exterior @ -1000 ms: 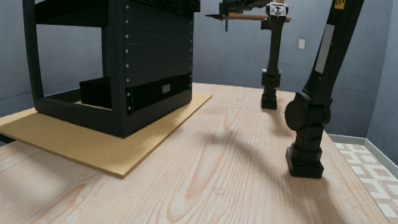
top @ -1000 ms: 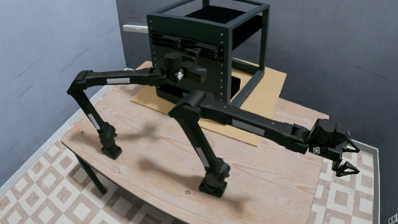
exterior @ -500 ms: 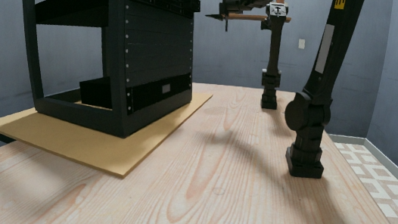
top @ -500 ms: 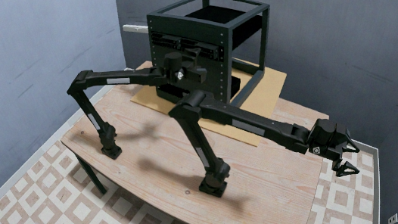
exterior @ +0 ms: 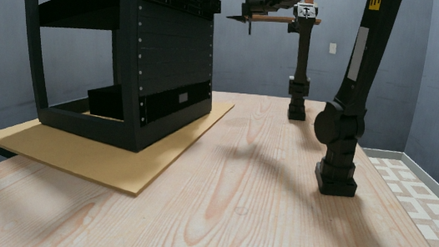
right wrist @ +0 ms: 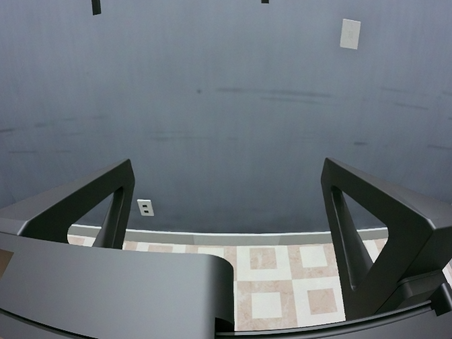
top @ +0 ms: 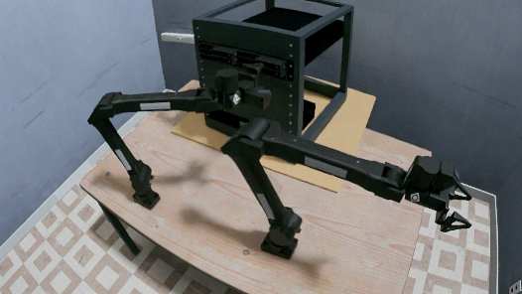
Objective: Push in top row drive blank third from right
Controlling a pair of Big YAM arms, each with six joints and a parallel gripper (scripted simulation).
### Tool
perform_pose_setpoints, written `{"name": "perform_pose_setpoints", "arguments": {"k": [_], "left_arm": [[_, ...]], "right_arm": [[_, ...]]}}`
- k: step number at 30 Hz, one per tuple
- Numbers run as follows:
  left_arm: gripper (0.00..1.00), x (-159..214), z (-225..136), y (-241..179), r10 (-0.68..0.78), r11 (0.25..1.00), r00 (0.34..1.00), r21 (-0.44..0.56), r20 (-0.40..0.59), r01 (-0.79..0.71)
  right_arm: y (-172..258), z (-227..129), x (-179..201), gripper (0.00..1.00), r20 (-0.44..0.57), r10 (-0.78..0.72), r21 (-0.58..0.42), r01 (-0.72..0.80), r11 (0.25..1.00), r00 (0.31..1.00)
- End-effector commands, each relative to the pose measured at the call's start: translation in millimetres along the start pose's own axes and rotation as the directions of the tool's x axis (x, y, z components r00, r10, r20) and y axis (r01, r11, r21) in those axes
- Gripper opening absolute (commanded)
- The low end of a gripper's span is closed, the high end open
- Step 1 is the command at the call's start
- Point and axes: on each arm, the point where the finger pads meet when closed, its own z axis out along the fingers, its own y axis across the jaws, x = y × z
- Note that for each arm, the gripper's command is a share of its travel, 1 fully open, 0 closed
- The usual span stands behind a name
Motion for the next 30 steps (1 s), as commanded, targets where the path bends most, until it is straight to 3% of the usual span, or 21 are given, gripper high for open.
{"name": "perform_pose_setpoints", "arguments": {"k": [1, 16, 18, 23, 30], "left_arm": [[1.00, 2, 0, 55, -0.089, 0.994, 0.996, -0.069, 0.003, 0.089], [1.00, 17, -2, 65, -0.105, 0.991, 0.994, -0.083, -0.004, 0.104], [1.00, 21, -1, 26, -0.043, 0.998, 0.999, -0.037, -0.007, 0.043], [1.00, 35, -1, 22, -0.028, 0.999, 1.000, -0.025, -0.008, 0.027], [1.00, 90, -1, 21, -0.025, 0.999, 1.000, -0.025, -0.008, 0.025]], "right_arm": [[-6, -2, -15, 1.00, 0.036, 0.008, 0.013, -0.009, 1.000, 0.999], [-6, -2, -15, 1.00, 0.036, 0.008, 0.013, -0.009, 1.000, 0.999], [-6, -2, -15, 1.00, 0.036, 0.008, 0.013, -0.009, 1.000, 0.999], [-6, -2, -15, 1.00, 0.036, 0.008, 0.013, -0.009, 1.000, 0.999], [-6, -2, -15, 1.00, 0.036, 0.008, 0.013, -0.009, 1.000, 0.999]]}}
